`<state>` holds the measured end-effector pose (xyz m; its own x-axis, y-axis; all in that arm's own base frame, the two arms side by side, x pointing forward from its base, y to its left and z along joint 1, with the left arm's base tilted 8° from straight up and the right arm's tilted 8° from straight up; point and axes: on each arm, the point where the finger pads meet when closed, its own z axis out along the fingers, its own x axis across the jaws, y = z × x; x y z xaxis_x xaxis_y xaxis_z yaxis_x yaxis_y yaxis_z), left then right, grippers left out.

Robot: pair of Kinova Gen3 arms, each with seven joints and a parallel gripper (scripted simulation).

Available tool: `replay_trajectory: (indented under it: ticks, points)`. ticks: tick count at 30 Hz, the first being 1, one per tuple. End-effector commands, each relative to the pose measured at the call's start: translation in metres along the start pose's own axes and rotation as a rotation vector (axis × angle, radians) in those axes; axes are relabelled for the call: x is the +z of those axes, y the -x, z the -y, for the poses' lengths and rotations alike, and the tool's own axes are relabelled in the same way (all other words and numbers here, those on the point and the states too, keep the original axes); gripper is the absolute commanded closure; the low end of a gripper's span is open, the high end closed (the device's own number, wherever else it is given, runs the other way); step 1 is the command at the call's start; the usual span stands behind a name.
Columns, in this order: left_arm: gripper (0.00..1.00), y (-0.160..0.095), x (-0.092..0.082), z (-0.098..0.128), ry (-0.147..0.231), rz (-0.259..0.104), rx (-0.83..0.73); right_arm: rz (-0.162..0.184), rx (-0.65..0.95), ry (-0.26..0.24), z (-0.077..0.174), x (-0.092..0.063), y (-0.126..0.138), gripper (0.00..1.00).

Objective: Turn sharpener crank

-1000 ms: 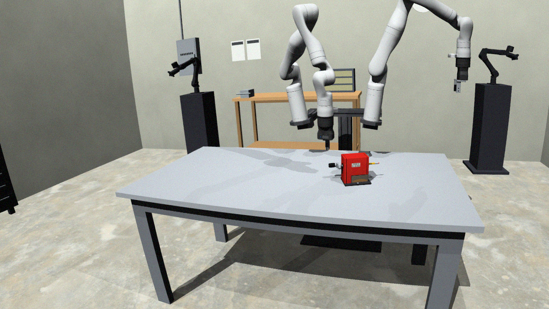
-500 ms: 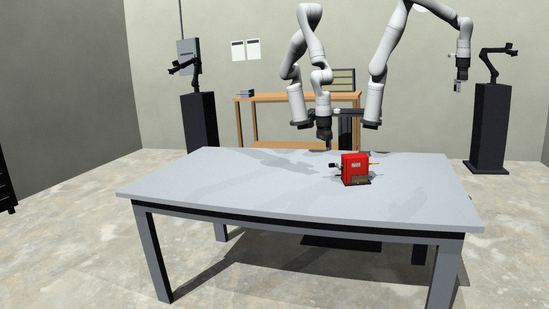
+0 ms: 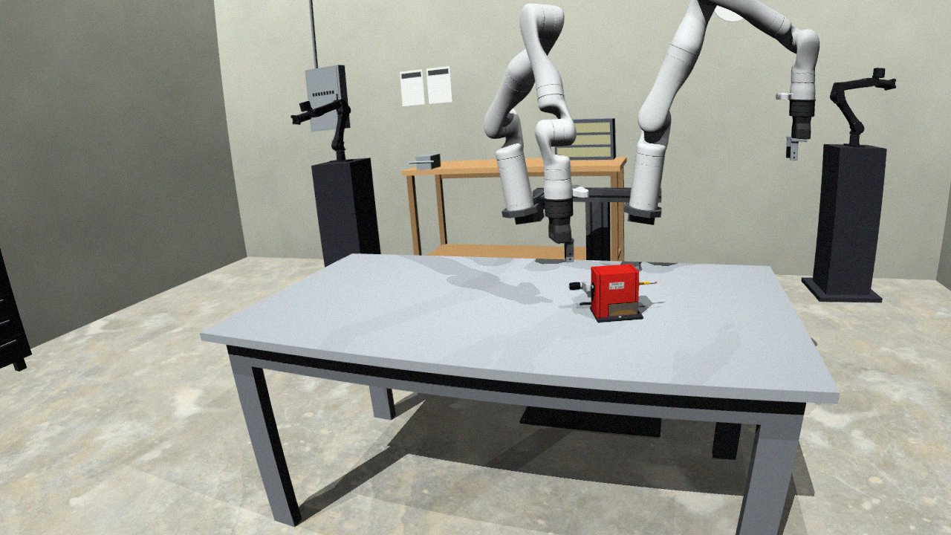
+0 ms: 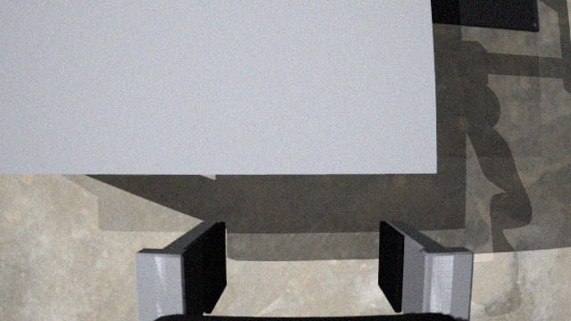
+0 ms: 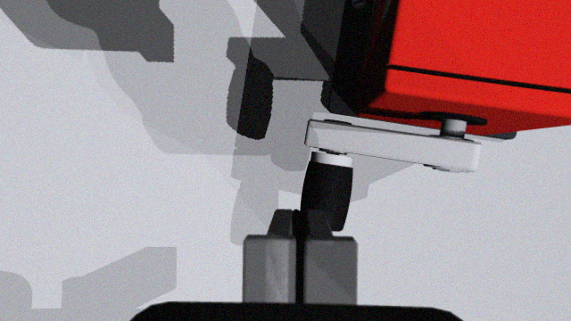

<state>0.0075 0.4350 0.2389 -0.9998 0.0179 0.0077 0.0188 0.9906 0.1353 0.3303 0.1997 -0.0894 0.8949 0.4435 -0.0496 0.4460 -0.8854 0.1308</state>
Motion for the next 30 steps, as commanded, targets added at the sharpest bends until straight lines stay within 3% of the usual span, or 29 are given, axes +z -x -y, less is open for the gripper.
replay_trajectory:
  ticks: [1,18,19,30]
  points:
    - [0.00,-0.0001,-0.0007,-0.0004,0.002,0.000,0.000,-0.009,0.067,0.004,-0.0016,-0.0013,-0.0044,1.00]
    - [0.00,-0.0001,-0.0007,-0.0004,0.002,0.000,0.000,-0.019,0.144,0.006,-0.0040,-0.0023,-0.0092,1.00]
    - [0.00,-0.0001,-0.0007,-0.0004,0.002,0.000,0.000,-0.019,0.144,0.006,-0.0040,-0.0023,-0.0092,0.03]
    - [0.00,-0.0001,-0.0007,-0.0004,0.002,0.000,0.000,-0.019,0.144,0.006,-0.0040,-0.0023,-0.0092,0.03]
